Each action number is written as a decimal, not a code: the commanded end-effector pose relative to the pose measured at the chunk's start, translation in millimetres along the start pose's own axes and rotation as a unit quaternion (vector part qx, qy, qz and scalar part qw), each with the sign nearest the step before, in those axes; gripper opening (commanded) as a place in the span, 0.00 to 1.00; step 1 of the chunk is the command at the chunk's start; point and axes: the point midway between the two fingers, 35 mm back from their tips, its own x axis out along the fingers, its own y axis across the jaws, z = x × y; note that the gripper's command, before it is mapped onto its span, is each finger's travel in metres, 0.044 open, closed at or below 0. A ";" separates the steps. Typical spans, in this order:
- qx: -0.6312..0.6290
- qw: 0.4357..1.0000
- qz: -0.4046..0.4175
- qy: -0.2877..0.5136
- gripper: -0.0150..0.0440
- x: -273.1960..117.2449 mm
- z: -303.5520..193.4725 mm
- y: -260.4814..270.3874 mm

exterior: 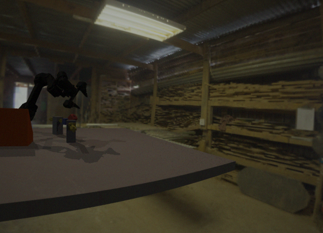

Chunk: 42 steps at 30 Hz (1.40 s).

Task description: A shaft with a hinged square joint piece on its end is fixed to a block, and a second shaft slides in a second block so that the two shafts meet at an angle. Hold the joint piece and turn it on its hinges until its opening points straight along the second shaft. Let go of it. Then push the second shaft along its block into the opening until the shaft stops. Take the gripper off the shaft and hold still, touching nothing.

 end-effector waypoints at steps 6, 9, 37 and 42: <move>-0.015 1.000 -0.005 0.002 1.00 4.6 -1.8 -3.6; -0.018 1.000 -0.011 0.009 1.00 7.3 -9.0 -10.9; -0.043 0.993 -0.001 0.107 1.00 33.8 -64.7 -51.5; -0.046 0.991 0.015 0.126 1.00 38.1 -70.9 -53.5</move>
